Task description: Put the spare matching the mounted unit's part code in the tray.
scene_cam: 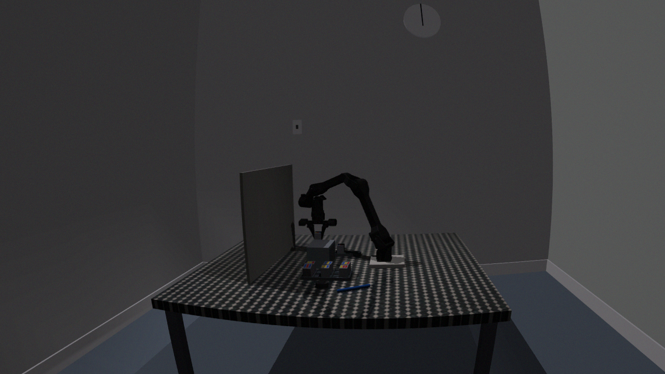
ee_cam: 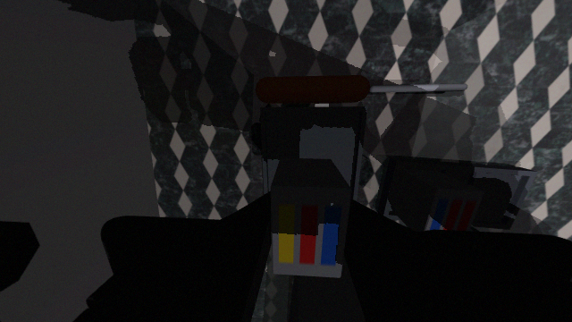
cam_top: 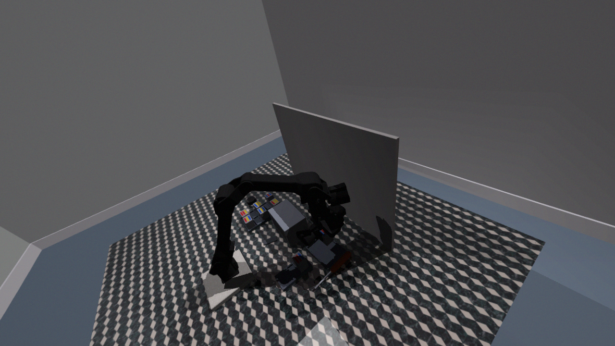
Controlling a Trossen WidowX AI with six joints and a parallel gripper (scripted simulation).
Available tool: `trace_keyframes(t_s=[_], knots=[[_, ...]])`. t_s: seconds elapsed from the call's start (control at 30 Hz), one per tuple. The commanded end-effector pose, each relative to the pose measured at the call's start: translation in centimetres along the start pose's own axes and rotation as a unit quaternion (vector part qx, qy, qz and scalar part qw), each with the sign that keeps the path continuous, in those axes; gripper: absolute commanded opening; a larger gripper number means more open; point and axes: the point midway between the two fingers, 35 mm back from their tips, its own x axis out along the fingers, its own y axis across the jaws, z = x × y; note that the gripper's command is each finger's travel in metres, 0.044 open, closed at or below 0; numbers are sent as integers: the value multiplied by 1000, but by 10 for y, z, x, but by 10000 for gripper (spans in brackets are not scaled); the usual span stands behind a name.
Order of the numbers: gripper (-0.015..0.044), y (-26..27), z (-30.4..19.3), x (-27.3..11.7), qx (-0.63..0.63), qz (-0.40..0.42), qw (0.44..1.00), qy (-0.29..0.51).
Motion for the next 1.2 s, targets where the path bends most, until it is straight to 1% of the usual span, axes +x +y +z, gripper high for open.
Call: trace_keyframes(t_s=[0.0, 1.17], knots=[[0, -1, -1, 4, 3, -2, 1000, 3], [0, -4, -3, 28, 3, -3, 1000, 3]])
